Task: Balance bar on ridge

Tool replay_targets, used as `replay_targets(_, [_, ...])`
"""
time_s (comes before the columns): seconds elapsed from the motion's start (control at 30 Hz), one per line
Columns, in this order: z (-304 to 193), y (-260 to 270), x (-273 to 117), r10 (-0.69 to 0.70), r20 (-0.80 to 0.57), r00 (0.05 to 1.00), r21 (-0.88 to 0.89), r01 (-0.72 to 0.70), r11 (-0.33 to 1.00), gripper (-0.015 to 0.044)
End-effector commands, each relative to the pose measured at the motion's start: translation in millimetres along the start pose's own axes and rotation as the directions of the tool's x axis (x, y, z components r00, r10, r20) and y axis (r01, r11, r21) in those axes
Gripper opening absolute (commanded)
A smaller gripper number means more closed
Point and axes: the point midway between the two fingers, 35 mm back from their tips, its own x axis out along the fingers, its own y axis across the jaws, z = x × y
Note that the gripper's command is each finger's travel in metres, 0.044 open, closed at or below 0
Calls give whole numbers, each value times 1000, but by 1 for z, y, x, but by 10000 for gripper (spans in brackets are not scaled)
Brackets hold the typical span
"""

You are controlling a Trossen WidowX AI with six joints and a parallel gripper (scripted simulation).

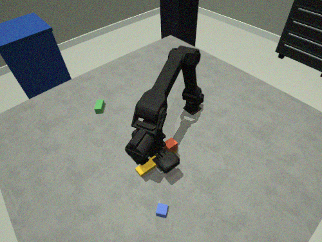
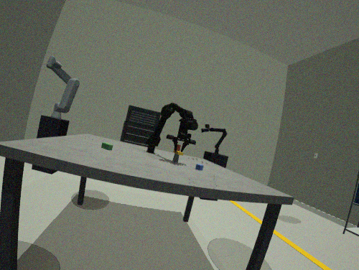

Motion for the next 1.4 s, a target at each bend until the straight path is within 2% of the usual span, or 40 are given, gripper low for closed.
replay_targets(0.0, [-1,0,3,-2,-5,1000,-3,2,1000,0])
replay_targets(1.37, [0,0,1,-2,-4,1000,-3,2,1000,0])
